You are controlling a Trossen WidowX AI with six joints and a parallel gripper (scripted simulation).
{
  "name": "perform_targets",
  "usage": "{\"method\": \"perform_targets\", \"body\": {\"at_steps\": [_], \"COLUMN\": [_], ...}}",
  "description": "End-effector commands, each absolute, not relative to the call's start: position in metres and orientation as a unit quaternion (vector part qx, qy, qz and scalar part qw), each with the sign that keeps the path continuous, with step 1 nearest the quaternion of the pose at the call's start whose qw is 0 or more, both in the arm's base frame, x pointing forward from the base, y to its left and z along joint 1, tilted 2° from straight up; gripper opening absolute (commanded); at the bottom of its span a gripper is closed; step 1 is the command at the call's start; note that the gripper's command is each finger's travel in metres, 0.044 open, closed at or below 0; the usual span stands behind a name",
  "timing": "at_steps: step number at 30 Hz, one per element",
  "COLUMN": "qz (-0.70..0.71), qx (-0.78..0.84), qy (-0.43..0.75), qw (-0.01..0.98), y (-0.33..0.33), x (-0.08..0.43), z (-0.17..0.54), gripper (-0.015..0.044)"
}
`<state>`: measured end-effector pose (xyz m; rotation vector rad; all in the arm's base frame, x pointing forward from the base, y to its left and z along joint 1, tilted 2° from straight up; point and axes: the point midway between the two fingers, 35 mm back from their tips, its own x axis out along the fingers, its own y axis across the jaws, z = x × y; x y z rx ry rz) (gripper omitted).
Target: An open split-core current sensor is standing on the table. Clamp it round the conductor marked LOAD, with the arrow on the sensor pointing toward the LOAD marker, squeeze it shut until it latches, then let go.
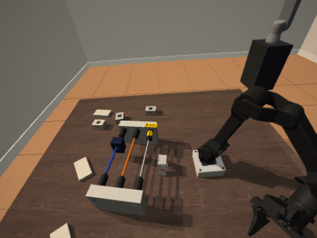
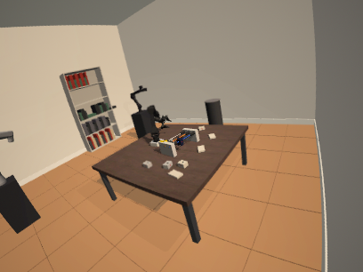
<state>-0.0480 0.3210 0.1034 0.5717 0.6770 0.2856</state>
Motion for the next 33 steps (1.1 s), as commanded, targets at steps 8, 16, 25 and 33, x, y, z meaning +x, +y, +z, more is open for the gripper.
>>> {"method": "perform_targets", "body": {"at_steps": [8, 16, 25, 33], "qz": [0.042, 0.043, 0.071, 0.07], "qx": [0.246, 0.252, 0.25, 0.18], "qy": [0.38, 0.379, 0.296, 0.151], "qw": [0.891, 0.89, 0.919, 0.97], "y": [0.315, 0.28, 0.206, 0.109], "x": [0.092, 0.188, 0.28, 0.325], "z": [0.122, 0.151, 0.2, 0.257], "gripper": [0.044, 0.044, 0.044, 0.044]}}
